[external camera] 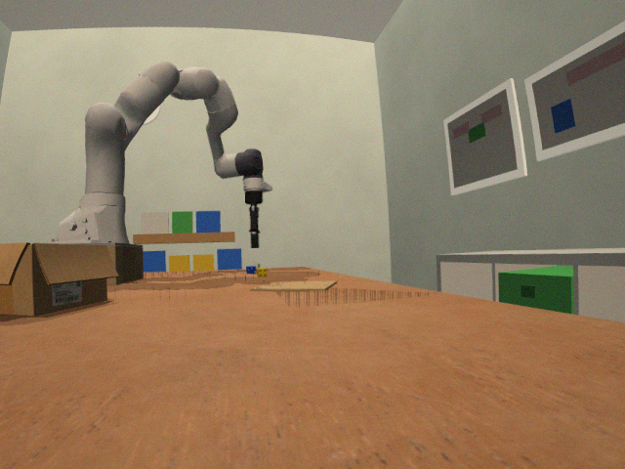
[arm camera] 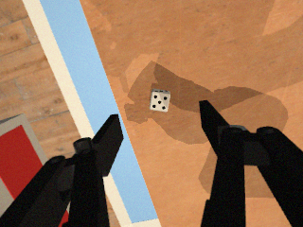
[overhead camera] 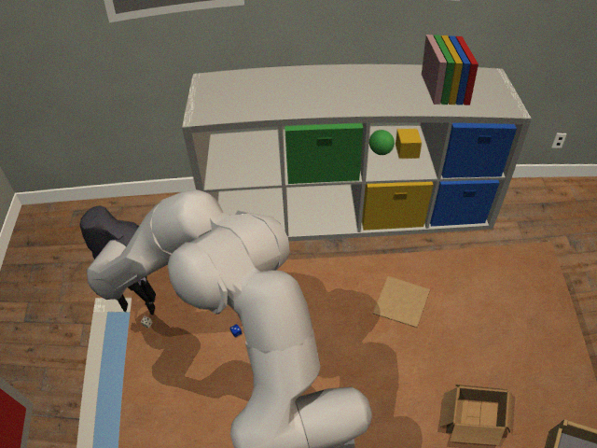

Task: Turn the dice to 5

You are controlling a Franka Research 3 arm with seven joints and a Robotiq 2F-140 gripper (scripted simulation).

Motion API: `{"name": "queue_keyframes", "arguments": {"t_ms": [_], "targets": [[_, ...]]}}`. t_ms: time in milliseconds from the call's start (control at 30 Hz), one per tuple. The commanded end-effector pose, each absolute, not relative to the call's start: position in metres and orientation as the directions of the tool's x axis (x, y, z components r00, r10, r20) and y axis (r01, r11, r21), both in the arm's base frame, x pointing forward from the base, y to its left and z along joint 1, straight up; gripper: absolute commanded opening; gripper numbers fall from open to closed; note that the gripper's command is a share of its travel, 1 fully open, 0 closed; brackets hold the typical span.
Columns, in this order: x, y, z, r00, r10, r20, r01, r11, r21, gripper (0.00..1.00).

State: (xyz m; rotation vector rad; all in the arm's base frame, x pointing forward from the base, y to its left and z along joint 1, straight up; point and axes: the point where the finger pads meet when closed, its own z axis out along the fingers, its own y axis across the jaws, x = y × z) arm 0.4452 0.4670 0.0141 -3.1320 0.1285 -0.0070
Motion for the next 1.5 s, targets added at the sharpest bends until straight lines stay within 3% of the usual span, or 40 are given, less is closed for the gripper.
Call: {"name": "queue_keyframes", "arguments": {"t_ms": [0, 1467], "targets": [[0.4449, 0.4659, 0.0138, 1.000, -0.027, 0.003, -0.027, -1.000, -0.002, 0.32], [0.4450, 0.4658, 0.0061, 1.000, -0.027, 0.003, -0.027, -1.000, -0.002, 0.32]]}}
